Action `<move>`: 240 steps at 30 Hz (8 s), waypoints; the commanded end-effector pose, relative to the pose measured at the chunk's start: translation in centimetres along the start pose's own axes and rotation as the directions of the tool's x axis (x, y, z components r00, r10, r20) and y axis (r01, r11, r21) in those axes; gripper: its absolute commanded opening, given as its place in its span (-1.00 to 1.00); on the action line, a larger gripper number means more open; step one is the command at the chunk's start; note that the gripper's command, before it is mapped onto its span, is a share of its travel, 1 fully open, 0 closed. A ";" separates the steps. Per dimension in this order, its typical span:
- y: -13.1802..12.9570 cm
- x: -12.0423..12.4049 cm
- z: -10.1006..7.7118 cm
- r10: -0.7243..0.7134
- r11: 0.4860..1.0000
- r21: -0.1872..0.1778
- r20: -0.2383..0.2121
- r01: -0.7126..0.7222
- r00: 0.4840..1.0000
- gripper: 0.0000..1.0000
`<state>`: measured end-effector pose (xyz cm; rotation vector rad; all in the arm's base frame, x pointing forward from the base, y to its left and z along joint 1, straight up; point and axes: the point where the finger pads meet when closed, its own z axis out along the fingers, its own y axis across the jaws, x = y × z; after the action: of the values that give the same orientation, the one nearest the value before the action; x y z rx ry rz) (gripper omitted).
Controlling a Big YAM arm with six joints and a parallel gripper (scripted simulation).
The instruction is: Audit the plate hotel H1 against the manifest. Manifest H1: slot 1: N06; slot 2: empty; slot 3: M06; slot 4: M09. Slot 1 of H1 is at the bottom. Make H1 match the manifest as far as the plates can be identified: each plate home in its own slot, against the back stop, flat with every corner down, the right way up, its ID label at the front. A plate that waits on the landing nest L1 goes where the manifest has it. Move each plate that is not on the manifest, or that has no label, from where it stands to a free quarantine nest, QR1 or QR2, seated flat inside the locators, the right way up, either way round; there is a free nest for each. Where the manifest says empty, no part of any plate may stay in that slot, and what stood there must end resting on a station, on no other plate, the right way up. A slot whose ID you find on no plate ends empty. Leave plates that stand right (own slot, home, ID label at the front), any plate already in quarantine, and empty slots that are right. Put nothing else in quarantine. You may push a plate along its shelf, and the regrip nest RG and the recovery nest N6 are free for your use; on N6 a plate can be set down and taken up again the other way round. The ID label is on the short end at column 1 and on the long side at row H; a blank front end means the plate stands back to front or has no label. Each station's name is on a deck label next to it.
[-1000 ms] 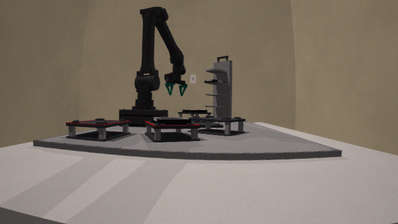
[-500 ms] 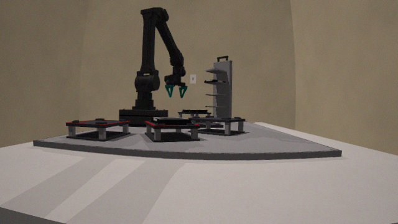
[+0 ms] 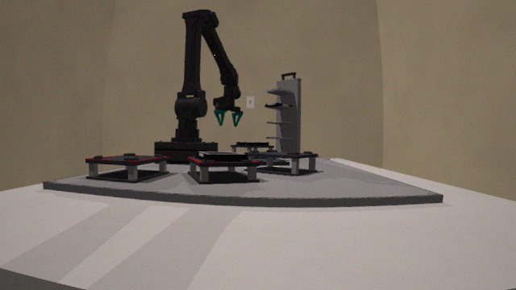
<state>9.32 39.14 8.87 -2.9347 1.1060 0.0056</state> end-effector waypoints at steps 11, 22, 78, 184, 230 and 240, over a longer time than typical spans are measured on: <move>-0.3 -0.3 1.4 -0.014 1.000 0.008 0.003 0.013 1.000 1.00; -0.3 -0.3 2.9 -0.014 1.000 0.008 0.003 0.013 1.000 1.00; -1.3 -0.7 3.7 -0.003 0.999 0.035 0.019 0.003 1.000 1.00; -2.0 2.6 -11.3 0.226 0.972 0.057 0.041 -0.228 0.973 1.00; -0.5 17.3 -9.9 0.935 0.354 0.010 0.022 -0.935 0.354 1.00; -0.4 17.3 -9.9 0.983 0.183 0.005 0.021 -0.983 0.183 1.00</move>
<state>22.36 27.85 17.67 -1.6848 2.6467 0.0067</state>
